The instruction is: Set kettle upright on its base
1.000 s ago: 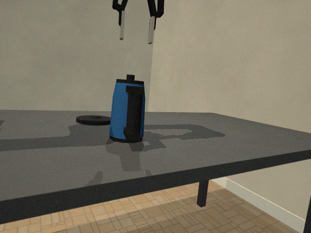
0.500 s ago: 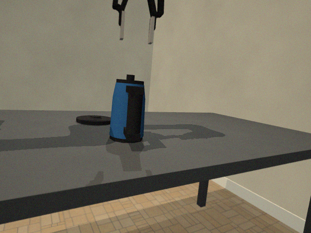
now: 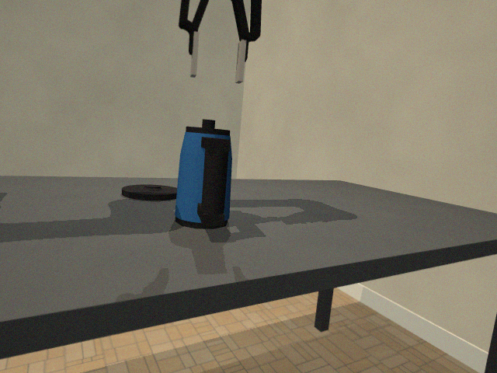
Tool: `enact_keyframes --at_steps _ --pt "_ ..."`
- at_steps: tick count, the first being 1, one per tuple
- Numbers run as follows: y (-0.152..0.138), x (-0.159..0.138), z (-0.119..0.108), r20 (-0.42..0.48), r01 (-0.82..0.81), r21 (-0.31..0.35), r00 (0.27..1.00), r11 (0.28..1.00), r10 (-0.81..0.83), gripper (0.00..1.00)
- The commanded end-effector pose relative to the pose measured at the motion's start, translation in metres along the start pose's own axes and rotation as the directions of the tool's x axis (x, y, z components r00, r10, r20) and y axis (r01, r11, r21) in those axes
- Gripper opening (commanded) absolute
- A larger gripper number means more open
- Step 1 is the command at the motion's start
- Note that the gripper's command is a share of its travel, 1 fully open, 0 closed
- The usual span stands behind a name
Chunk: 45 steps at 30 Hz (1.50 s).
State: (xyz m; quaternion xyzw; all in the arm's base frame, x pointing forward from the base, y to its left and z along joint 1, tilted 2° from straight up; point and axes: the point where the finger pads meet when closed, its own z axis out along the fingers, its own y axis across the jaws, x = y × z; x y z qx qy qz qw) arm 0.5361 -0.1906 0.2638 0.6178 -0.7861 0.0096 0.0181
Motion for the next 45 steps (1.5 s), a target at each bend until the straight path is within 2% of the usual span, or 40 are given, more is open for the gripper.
enact_keyframes --at_steps 1,4,13,19,45 --pt "0.0 0.0 0.019 0.0 0.0 0.001 1.0 1.0 0.0 0.47" --pt "0.0 0.0 0.024 0.0 0.0 0.001 1.0 1.0 0.0 0.47" --pt "0.0 0.0 0.067 0.0 0.0 0.001 1.0 1.0 0.0 0.47" --pt "0.0 0.0 0.085 0.0 0.0 0.001 1.0 1.0 0.0 0.47" --pt "0.0 0.0 0.089 0.0 0.0 0.001 1.0 1.0 0.0 0.47"
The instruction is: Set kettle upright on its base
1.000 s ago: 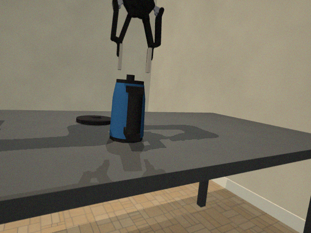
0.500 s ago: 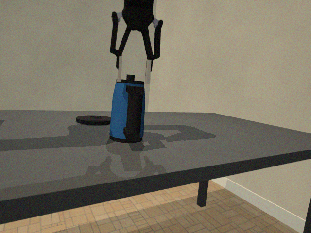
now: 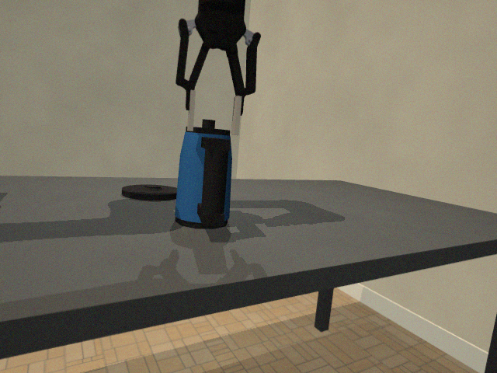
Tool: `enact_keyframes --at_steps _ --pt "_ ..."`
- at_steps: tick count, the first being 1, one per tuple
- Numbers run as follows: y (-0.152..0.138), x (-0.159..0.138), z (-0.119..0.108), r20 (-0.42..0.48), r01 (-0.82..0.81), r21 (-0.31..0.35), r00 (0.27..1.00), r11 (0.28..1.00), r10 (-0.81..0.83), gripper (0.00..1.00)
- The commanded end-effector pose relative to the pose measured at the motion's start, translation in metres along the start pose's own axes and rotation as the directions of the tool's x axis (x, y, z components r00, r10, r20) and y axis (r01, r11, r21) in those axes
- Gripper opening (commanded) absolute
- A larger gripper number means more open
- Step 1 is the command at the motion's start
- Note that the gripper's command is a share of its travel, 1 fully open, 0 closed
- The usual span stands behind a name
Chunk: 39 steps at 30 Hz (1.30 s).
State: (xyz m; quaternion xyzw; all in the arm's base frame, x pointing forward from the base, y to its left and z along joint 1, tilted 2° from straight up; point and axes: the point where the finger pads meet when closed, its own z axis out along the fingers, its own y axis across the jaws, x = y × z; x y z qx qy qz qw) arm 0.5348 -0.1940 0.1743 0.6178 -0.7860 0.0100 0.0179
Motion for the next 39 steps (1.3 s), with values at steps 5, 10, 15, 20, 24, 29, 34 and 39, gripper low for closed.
enact_keyframes --at_steps 5,10,15,20,24,29,34,39 --pt "0.0 0.0 0.0 0.0 0.0 0.0 1.0 1.0 0.0 0.47" --pt "0.0 0.0 0.0 0.0 0.0 0.0 1.0 1.0 0.0 0.47" --pt "0.0 0.0 0.0 0.0 0.0 0.0 1.0 1.0 0.0 0.47" --pt "0.0 0.0 0.0 0.0 0.0 0.0 1.0 1.0 0.0 0.47" --pt "0.0 0.0 0.002 0.0 0.0 0.0 1.0 1.0 0.0 0.47" --pt "0.0 0.0 0.006 0.0 0.0 0.0 1.0 1.0 0.0 0.47" --pt "0.0 0.0 0.015 0.0 0.0 0.0 1.0 1.0 0.0 0.47" --pt "0.0 0.0 0.027 0.0 0.0 0.0 1.0 1.0 0.0 0.47"
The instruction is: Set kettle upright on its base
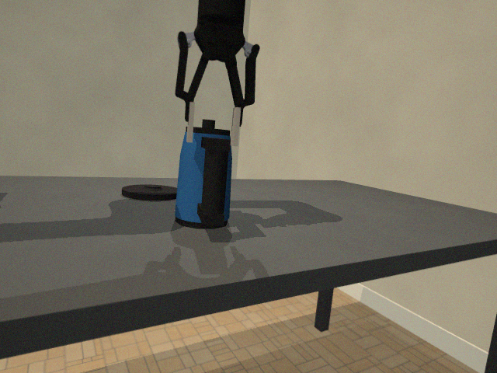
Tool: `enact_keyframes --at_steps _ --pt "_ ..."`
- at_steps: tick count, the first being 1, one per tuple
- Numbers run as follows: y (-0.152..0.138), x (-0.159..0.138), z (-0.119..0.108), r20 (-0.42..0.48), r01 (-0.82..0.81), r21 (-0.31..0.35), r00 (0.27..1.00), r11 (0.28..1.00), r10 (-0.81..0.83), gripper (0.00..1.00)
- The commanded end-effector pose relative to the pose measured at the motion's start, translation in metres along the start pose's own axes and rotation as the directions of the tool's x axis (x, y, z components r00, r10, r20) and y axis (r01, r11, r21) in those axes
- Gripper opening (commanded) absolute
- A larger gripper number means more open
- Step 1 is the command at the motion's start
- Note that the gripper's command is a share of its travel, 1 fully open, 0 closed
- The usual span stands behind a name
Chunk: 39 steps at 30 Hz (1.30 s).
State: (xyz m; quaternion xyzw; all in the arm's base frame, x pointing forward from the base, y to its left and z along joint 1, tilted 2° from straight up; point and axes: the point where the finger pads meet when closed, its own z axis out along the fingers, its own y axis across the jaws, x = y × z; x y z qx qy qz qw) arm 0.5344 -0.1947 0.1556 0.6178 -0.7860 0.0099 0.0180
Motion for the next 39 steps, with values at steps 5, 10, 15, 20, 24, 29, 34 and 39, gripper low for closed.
enact_keyframes --at_steps 5,10,15,20,24,29,34,39 --pt "0.0 0.0 0.016 0.0 0.0 0.001 1.0 1.0 0.0 0.47" --pt "0.0 0.0 0.025 0.0 0.0 0.001 1.0 1.0 0.0 0.47" --pt "0.0 0.0 0.029 0.0 0.0 0.001 1.0 1.0 0.0 0.47" --pt "0.0 0.0 0.03 0.0 0.0 0.001 1.0 1.0 0.0 0.47" --pt "0.0 0.0 0.03 0.0 0.0 0.001 1.0 1.0 0.0 0.47" --pt "0.0 0.0 0.03 0.0 0.0 0.001 1.0 1.0 0.0 0.47" --pt "0.0 0.0 0.03 0.0 0.0 0.001 1.0 1.0 0.0 0.47" --pt "0.0 0.0 0.03 0.0 0.0 0.001 1.0 1.0 0.0 0.47"
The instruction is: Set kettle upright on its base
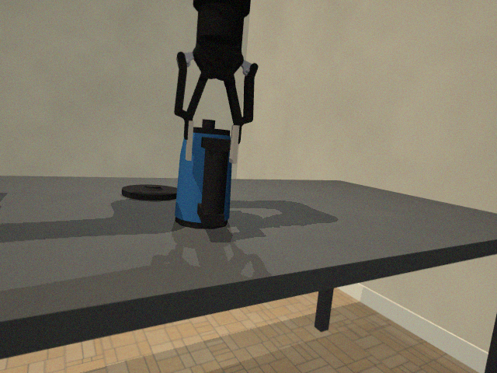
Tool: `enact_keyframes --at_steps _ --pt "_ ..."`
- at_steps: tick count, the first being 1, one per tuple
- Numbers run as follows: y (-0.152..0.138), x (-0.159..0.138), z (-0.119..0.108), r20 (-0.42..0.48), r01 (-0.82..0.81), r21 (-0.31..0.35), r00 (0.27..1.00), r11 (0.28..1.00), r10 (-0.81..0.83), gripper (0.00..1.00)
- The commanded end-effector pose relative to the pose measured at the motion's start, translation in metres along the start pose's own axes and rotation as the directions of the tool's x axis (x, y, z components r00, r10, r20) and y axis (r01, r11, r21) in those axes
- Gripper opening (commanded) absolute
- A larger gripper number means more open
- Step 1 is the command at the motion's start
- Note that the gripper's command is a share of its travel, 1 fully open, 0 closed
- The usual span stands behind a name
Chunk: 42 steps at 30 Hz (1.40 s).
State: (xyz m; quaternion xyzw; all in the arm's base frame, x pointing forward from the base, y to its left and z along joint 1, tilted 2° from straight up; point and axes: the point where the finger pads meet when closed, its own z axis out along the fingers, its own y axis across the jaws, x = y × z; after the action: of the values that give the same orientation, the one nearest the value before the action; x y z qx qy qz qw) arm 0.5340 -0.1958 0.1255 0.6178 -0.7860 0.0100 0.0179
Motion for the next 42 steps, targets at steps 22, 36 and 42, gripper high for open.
enact_keyframes --at_steps 22,36,42 --pt "-0.0002 0.0 -0.0002 0.0 0.0 0.0 1.0 1.0 0.0 0.0" --pt "-0.0002 0.0 -0.0002 0.0 0.0 0.0 1.0 1.0 0.0 0.0" --pt "-0.0002 0.0 -0.0002 0.0 0.0 0.0 1.0 1.0 0.0 0.0"
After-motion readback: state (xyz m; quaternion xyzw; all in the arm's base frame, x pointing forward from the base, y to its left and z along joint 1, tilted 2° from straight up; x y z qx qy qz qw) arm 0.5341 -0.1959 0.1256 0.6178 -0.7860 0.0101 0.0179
